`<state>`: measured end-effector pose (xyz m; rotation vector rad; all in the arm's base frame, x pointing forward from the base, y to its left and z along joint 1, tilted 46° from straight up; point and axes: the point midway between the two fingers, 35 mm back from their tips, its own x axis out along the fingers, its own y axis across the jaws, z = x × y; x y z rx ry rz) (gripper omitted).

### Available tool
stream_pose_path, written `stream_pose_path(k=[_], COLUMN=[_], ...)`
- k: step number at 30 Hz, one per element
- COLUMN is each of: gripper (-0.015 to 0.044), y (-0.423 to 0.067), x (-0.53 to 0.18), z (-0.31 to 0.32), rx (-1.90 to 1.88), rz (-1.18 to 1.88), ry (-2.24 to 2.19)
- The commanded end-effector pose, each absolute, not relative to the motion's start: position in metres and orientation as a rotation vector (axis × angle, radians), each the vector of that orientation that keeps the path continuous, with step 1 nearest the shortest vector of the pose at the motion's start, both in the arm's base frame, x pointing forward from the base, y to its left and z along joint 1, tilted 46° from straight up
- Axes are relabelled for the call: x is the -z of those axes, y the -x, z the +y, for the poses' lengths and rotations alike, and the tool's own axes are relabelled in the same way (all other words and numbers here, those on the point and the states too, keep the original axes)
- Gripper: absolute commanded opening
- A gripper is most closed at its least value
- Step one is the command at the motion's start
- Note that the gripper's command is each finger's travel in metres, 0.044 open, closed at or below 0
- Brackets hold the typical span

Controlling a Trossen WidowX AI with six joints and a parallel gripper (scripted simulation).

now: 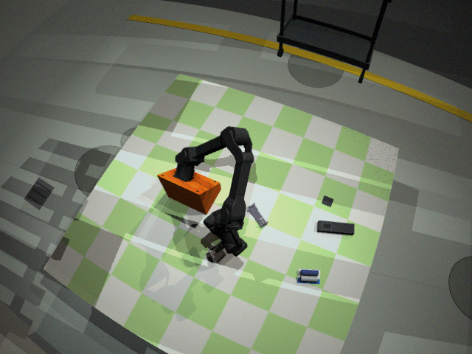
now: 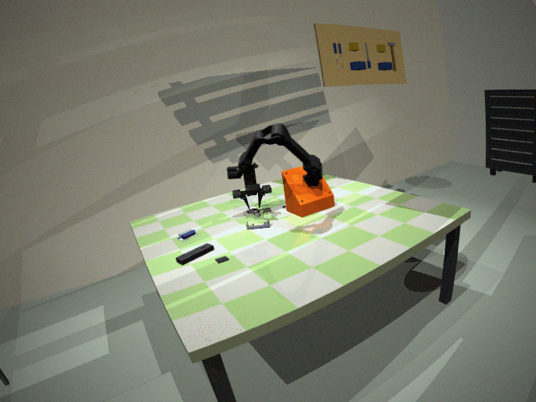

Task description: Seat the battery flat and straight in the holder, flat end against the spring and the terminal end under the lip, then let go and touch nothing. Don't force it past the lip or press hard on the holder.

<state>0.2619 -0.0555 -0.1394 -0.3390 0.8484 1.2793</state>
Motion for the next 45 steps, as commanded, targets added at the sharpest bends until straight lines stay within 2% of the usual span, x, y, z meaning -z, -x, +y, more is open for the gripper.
stream_pose_path(k=[1, 17, 20, 32, 45], gripper=[0.0231, 0.0231, 0.0152, 0.0072, 0.0069], y=[-0.259, -0.258, -0.258, -0.258, -0.257], x=[0.144, 0.16, 0.16, 0.16, 0.125], z=[-0.048, -0.03, -0.03, -0.03, -0.067], rx=[-1.285, -1.286, -1.286, -1.286, -1.285], rz=[0.851, 0.849, 0.849, 0.849, 0.851], ry=[0.322, 0.32, 0.32, 0.32, 0.322])
